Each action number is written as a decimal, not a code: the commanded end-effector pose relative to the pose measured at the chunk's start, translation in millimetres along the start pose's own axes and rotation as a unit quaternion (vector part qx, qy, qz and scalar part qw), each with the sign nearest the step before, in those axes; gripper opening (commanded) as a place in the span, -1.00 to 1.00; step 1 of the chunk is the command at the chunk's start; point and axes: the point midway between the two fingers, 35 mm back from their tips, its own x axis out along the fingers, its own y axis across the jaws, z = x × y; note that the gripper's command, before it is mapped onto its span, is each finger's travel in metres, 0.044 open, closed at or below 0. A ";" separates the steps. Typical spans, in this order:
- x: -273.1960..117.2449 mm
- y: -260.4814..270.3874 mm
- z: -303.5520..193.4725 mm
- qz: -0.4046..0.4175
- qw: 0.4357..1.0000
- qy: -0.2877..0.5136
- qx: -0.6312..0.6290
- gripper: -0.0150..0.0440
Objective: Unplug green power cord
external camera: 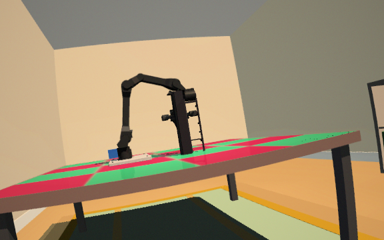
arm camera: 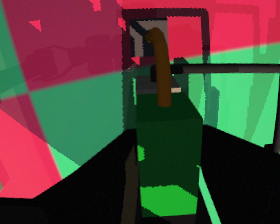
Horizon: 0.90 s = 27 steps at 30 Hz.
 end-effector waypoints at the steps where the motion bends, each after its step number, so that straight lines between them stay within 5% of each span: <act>1: -0.3 -0.3 0.0 -0.001 1.000 0.000 0.000 -0.42; 27: -0.4 -1.9 32.5 0.000 1.000 -0.001 0.000 -0.49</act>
